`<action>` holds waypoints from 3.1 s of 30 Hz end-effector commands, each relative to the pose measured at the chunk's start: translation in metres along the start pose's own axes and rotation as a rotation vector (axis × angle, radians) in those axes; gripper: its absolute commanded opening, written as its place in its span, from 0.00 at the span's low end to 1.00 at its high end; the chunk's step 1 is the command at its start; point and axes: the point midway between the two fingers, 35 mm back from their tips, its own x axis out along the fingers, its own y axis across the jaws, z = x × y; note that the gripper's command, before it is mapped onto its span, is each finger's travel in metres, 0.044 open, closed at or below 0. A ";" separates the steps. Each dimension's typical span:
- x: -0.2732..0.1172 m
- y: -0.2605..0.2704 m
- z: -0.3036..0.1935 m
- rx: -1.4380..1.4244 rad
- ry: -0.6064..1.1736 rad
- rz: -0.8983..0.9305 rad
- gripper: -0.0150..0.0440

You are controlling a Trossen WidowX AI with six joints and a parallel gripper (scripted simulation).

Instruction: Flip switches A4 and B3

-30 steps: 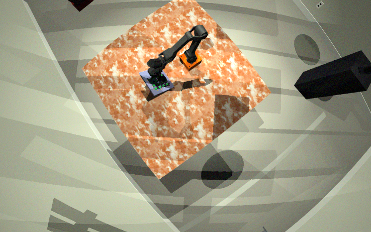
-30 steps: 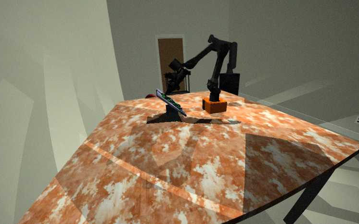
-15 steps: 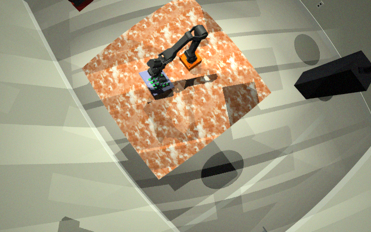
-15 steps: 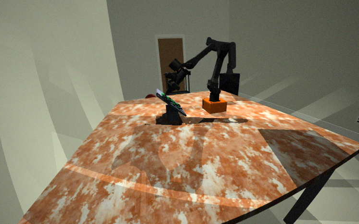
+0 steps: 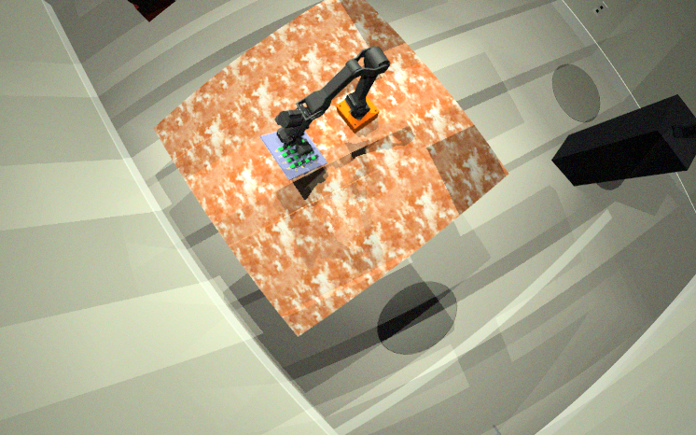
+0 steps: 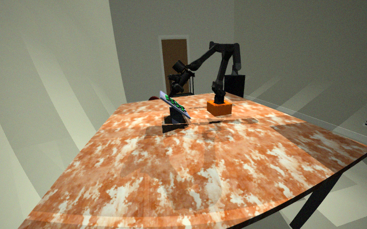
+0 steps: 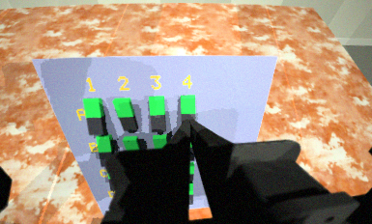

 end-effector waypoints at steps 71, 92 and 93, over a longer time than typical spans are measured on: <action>-0.012 0.030 -0.020 0.004 0.054 0.001 0.25; -0.002 0.030 -0.020 0.004 0.054 0.001 0.25; -0.002 0.030 -0.020 0.004 0.054 0.001 0.25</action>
